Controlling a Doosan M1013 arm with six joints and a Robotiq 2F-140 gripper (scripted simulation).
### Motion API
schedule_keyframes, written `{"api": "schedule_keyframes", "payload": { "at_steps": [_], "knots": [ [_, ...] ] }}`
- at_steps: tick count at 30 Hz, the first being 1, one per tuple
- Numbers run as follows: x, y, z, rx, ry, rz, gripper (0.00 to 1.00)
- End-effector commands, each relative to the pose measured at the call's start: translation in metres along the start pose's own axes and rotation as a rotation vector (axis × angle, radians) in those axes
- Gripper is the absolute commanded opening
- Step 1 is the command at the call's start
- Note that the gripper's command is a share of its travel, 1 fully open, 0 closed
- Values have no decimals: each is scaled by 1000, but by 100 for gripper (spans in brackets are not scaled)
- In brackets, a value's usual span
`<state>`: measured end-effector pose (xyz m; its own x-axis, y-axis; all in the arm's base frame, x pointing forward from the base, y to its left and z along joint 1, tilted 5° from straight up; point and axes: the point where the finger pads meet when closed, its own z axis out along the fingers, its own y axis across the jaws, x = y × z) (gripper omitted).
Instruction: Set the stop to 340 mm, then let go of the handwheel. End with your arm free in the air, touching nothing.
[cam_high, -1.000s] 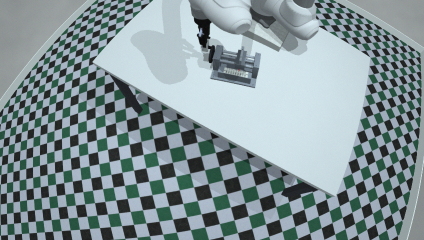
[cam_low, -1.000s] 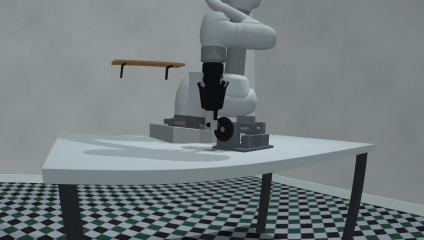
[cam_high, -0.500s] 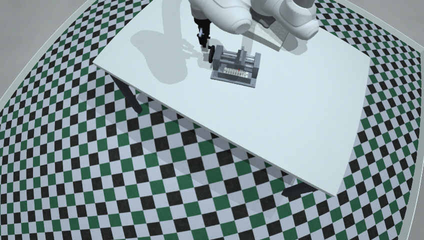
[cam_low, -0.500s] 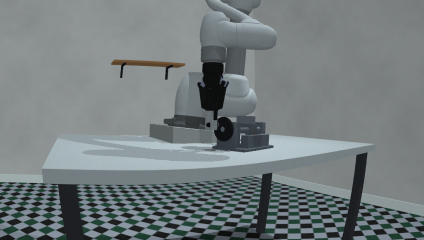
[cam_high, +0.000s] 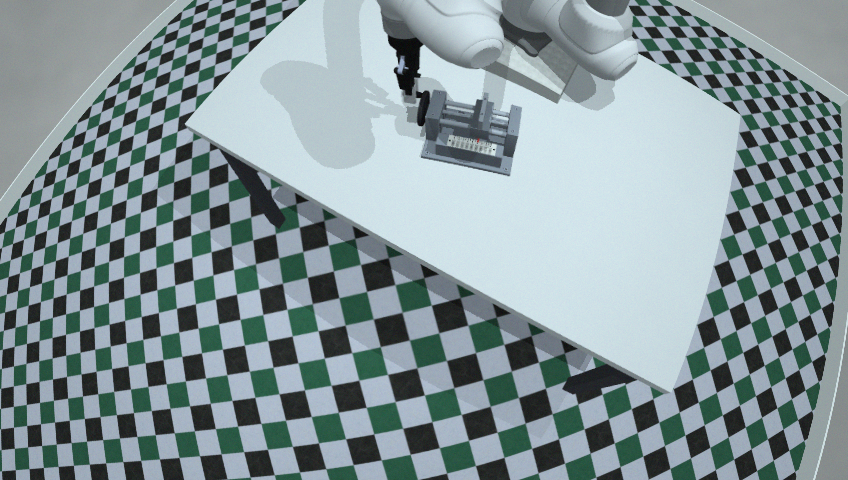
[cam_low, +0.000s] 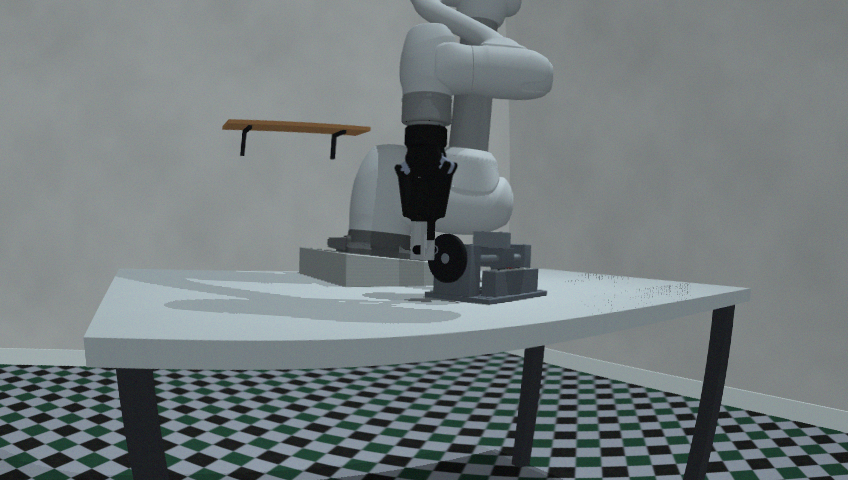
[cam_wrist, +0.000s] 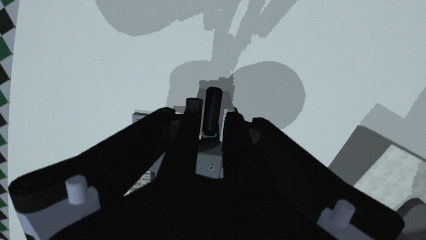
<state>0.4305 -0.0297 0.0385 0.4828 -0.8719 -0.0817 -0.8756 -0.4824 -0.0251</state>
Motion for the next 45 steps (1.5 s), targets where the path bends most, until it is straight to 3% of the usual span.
{"api": "schedule_keyframes", "payload": {
  "at_steps": [1,45],
  "knots": [
    [0,0,0,0,0,0,4],
    [0,3,10,0,0,0,4]
  ]
}}
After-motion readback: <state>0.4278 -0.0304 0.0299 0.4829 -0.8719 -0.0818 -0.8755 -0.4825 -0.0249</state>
